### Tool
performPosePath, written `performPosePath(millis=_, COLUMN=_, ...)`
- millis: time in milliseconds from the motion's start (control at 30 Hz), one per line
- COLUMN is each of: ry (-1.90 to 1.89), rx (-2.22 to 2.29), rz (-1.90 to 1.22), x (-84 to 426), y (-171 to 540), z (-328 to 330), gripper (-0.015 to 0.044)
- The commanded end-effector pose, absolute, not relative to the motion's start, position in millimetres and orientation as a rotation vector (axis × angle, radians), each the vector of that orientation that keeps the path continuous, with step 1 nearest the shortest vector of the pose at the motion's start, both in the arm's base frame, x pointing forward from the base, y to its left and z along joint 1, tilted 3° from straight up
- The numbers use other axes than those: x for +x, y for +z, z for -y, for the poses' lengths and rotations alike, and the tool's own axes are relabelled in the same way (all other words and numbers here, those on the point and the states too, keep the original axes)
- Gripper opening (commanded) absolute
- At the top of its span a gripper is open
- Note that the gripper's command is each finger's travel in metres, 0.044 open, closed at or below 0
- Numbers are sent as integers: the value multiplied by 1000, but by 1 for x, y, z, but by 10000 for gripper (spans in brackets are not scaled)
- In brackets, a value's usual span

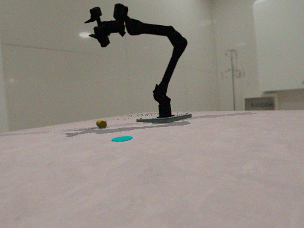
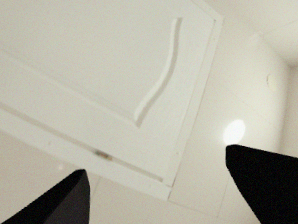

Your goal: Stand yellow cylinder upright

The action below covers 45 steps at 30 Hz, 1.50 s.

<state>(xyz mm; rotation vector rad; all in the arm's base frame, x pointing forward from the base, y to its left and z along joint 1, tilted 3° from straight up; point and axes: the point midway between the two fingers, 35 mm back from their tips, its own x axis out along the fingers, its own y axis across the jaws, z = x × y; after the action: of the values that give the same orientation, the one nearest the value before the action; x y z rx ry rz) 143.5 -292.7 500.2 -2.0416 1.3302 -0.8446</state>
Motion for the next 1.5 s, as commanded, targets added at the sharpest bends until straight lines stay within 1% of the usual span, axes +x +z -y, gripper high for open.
performPosePath(millis=0, ry=-726, rx=-2003, rz=-1315, x=159, y=477, z=302, gripper=309)
performPosePath(millis=367, ry=-391, rx=-1862, rz=-1292, x=198, y=403, z=313, gripper=309)
performPosePath(millis=767, ry=-48, rx=-1670, rz=-1285, x=228, y=323, z=304, gripper=309)
performPosePath(millis=1100, ry=218, rx=-1485, rz=-1298, x=241, y=261, z=282, gripper=309)
performPosePath(millis=1467, ry=492, rx=-1259, rz=-1332, x=242, y=205, z=247, gripper=309)
